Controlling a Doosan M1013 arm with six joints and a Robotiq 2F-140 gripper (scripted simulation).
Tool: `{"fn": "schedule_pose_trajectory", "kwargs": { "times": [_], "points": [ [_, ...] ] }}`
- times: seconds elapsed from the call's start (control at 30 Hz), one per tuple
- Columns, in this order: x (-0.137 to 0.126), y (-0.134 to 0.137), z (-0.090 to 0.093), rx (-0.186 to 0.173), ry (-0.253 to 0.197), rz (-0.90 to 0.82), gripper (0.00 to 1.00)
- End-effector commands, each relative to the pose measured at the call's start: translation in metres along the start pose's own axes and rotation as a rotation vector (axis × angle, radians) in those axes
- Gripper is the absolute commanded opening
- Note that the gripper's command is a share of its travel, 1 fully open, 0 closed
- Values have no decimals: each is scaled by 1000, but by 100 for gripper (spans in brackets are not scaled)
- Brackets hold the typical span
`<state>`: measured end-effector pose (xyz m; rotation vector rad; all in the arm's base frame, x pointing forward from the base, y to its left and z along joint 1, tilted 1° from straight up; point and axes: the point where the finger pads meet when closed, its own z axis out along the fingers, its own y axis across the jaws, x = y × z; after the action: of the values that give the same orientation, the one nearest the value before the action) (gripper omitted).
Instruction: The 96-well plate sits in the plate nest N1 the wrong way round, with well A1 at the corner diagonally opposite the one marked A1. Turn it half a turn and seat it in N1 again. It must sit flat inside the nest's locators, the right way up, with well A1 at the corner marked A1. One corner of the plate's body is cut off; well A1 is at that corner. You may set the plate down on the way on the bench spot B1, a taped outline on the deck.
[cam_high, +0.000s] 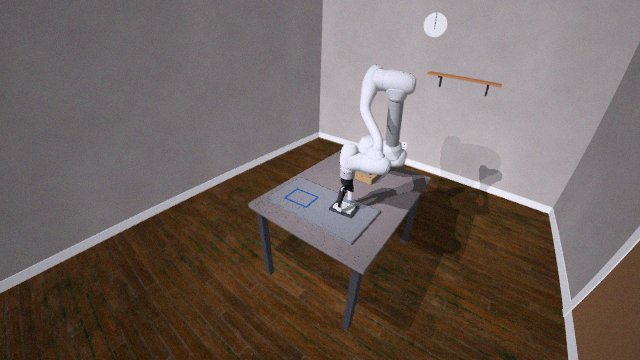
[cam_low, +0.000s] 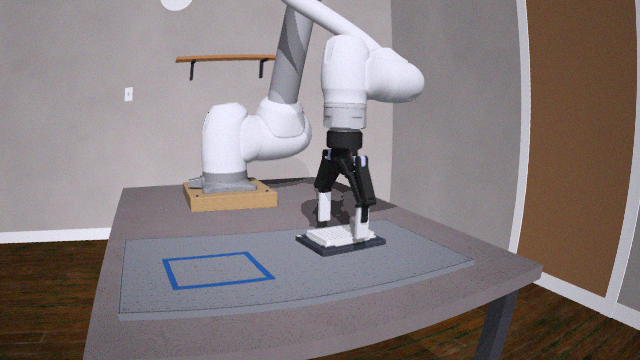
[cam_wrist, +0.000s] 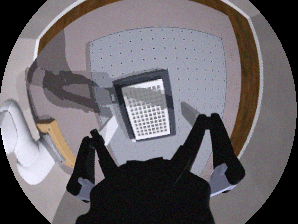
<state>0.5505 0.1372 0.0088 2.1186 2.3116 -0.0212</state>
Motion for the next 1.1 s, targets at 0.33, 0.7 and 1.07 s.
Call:
{"fn": "schedule_pose_trajectory", "kwargs": {
  "times": [0.33,0.7,1.07],
  "points": [
    [0,0,4,0,0,0,100],
    [0,0,4,0,0,0,0],
    [0,0,4,0,0,0,0]
  ]
}}
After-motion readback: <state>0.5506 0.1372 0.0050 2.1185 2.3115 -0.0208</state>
